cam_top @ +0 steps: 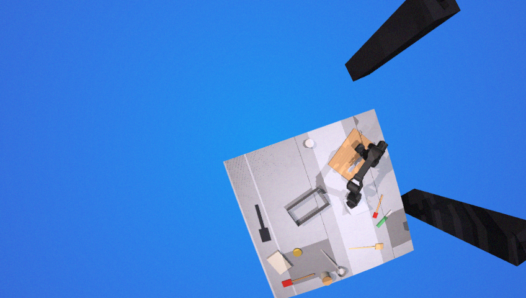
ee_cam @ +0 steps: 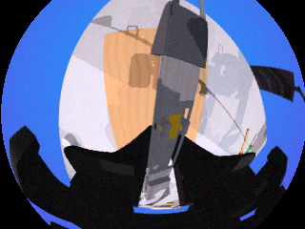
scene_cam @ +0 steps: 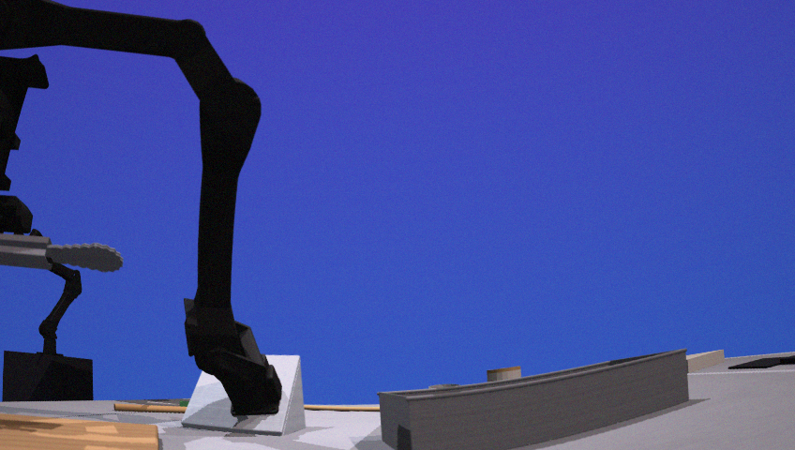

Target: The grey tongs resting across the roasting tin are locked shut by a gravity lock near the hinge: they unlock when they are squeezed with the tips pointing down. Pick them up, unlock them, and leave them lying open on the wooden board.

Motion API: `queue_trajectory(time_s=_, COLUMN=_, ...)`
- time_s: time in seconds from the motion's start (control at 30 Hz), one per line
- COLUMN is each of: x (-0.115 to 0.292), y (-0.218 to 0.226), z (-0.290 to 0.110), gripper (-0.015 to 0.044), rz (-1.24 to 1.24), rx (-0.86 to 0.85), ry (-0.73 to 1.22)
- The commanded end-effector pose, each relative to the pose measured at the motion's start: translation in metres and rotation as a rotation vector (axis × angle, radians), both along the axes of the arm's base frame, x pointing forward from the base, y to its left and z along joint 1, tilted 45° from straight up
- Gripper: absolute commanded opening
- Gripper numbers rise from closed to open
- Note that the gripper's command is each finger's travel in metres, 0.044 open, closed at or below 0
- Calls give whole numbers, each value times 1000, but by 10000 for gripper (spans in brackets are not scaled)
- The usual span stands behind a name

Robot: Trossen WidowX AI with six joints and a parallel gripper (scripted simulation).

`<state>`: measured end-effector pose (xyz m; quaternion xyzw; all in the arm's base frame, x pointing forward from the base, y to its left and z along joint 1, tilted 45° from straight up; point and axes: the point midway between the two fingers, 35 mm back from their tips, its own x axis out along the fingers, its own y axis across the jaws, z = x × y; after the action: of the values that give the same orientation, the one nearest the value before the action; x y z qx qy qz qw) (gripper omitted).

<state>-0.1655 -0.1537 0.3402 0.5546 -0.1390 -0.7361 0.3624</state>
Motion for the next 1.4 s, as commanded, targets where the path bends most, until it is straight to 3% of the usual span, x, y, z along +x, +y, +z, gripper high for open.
queue_trajectory(time_s=0.0, x=2, y=0, z=-1, gripper=-150, rz=-4, rx=15, ry=31)
queue_trajectory(time_s=0.67, x=12, y=0, z=-2, gripper=-150, rz=-72, rx=84, ry=528)
queue_trajectory(time_s=1.37, x=25, y=20, z=30, gripper=-150, rz=-337, rx=-178, ry=877)
